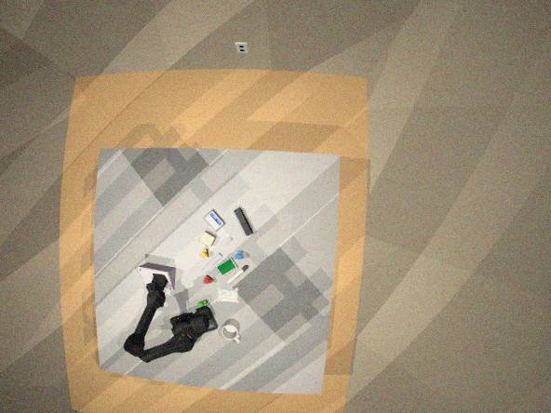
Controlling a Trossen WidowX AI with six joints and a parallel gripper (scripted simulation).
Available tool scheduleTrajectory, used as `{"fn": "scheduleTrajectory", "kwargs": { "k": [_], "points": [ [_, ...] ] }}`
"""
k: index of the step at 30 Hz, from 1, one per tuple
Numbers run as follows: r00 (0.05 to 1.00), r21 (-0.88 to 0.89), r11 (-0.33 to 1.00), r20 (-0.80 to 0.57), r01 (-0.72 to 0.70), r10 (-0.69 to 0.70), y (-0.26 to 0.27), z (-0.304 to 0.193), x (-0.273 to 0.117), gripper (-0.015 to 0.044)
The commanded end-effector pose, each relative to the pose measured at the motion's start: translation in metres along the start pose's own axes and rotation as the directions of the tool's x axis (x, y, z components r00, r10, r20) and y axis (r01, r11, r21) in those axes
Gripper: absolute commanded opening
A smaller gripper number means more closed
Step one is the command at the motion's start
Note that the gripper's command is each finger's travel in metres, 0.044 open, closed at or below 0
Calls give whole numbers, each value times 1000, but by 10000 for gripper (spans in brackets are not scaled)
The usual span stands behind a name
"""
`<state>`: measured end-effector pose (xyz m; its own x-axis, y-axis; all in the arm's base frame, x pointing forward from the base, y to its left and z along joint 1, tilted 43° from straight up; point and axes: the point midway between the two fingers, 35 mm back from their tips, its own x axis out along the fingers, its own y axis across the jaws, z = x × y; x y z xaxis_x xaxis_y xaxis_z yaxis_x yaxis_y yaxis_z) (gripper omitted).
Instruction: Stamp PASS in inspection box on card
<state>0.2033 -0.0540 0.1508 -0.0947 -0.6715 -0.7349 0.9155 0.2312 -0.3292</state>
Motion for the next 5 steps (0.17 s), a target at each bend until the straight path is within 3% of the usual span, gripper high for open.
{"fn": "scheduleTrajectory", "kwargs": {
  "k": [1, 5],
  "points": [
    [1000, 0, 1000, 0, 0, 0, 0, 0, 0, 257],
    [1000, 0, 1000, 0, 0, 0, 0, 0, 0, 257]
  ]
}}
